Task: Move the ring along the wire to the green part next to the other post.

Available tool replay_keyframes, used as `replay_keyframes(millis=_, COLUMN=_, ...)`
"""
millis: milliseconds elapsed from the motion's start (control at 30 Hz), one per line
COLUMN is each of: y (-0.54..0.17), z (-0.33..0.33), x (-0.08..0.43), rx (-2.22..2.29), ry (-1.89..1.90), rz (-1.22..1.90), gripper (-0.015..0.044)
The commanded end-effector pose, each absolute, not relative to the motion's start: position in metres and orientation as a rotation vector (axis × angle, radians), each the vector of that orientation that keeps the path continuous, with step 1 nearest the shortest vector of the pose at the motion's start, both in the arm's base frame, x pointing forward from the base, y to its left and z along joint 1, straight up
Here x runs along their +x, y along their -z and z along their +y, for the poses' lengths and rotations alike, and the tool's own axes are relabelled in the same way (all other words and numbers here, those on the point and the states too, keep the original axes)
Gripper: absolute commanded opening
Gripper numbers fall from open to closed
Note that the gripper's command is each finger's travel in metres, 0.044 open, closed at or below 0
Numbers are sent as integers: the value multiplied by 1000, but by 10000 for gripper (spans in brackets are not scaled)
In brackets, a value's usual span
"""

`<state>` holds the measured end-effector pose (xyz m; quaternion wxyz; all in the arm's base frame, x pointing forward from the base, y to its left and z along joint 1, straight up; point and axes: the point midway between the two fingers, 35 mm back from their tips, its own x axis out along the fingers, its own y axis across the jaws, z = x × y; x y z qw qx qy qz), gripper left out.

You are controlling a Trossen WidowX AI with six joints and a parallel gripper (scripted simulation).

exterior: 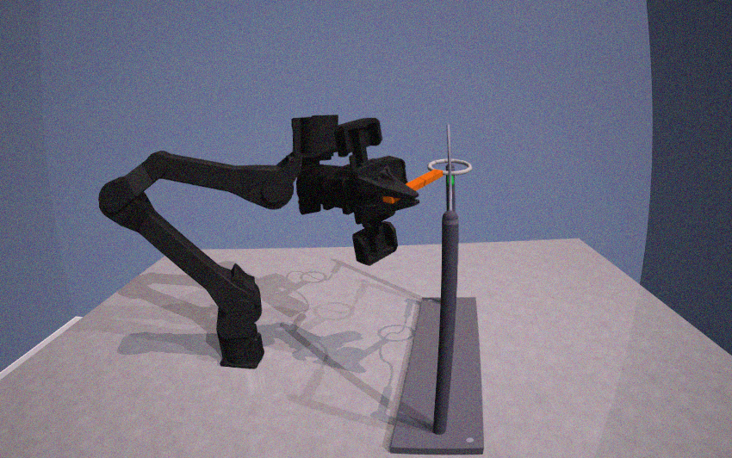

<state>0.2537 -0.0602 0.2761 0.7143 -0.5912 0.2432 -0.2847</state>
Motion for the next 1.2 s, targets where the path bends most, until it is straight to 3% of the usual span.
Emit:
replay_keyframes(millis=0, y=-266, z=-59, x=254, rx=-1260, ry=622, rz=547, gripper=-150)
replay_keyframes(millis=1167, y=-162, z=9, x=275, rx=-490, ry=367, rz=525, gripper=-150)
